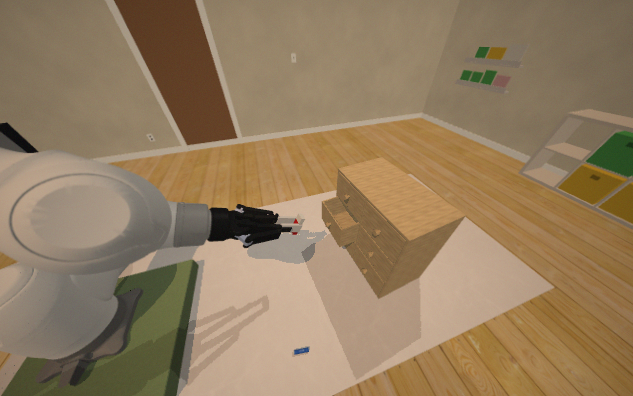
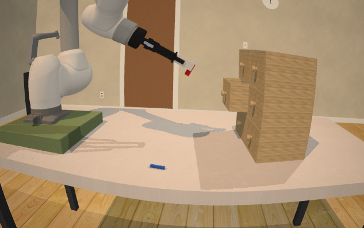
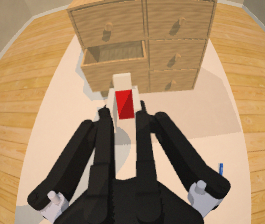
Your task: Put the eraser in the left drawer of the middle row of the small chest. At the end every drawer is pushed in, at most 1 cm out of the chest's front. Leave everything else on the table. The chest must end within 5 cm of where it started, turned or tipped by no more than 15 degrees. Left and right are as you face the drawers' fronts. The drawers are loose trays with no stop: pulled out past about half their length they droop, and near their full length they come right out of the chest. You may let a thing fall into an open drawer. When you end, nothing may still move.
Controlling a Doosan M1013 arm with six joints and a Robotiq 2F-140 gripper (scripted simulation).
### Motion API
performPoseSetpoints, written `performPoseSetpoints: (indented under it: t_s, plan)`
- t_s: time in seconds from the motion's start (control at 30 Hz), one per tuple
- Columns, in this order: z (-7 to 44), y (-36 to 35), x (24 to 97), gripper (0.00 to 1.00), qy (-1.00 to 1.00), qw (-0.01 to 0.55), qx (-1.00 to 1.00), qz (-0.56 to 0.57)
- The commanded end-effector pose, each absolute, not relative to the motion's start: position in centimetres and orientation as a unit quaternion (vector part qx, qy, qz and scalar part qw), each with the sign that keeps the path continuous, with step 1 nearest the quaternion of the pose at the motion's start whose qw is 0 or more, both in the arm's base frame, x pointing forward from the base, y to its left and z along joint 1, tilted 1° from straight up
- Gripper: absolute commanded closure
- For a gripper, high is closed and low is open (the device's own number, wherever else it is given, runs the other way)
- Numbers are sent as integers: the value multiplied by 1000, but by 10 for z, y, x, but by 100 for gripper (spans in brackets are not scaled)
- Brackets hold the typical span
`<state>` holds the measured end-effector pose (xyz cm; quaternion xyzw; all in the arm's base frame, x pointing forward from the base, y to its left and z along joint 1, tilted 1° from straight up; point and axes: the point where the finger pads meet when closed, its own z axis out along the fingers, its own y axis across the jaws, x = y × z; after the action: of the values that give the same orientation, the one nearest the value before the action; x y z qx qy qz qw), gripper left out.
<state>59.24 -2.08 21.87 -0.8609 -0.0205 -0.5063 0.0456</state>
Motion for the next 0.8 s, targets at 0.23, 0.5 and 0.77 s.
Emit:
performPoseSetpoints:
  t_s: [0.23, 0.5, 0.77]
  plan:
    - [213, -18, 611, 89, -8, 16, -819, -574]
    - [213, -17, 639, 89, -8, 16, -819, -574]
    - [213, -16, 663, 89, -8, 16, -819, -574]
